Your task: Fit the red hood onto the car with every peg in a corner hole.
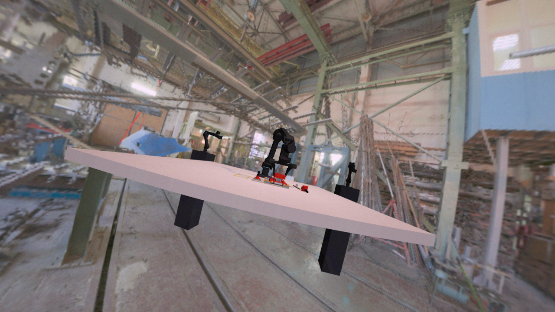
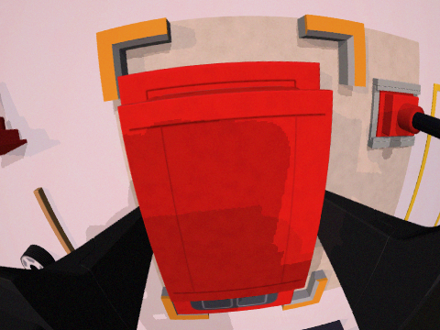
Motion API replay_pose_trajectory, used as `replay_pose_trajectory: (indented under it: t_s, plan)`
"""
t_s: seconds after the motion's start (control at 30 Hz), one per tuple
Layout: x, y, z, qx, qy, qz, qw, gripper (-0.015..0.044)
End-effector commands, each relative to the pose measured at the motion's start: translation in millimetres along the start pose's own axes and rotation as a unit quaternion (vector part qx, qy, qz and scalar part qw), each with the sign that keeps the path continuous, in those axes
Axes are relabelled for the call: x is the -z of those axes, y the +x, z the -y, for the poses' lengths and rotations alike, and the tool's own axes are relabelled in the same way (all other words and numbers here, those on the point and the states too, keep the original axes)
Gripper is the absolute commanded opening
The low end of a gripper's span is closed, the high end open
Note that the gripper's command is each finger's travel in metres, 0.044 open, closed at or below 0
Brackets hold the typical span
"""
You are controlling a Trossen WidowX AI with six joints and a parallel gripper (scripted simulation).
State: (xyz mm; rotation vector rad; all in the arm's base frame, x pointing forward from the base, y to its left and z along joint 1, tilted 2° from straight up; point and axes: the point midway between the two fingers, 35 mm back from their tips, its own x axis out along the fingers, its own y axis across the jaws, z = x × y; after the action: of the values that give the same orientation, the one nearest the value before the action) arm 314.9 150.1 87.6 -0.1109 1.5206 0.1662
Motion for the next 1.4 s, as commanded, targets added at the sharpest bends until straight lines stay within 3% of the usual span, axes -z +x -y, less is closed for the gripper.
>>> replay_pose_trajectory:
  t_s: [0.0, 1.37]
  plan:
    - [-0.4, 1.4, 0.3, 0.001, 0.002, 0.001, 1.0, 0.0]
    - [-0.4, 6.7, 0.3, 0.001, 0.001, 0.0, 1.0, 0.0]
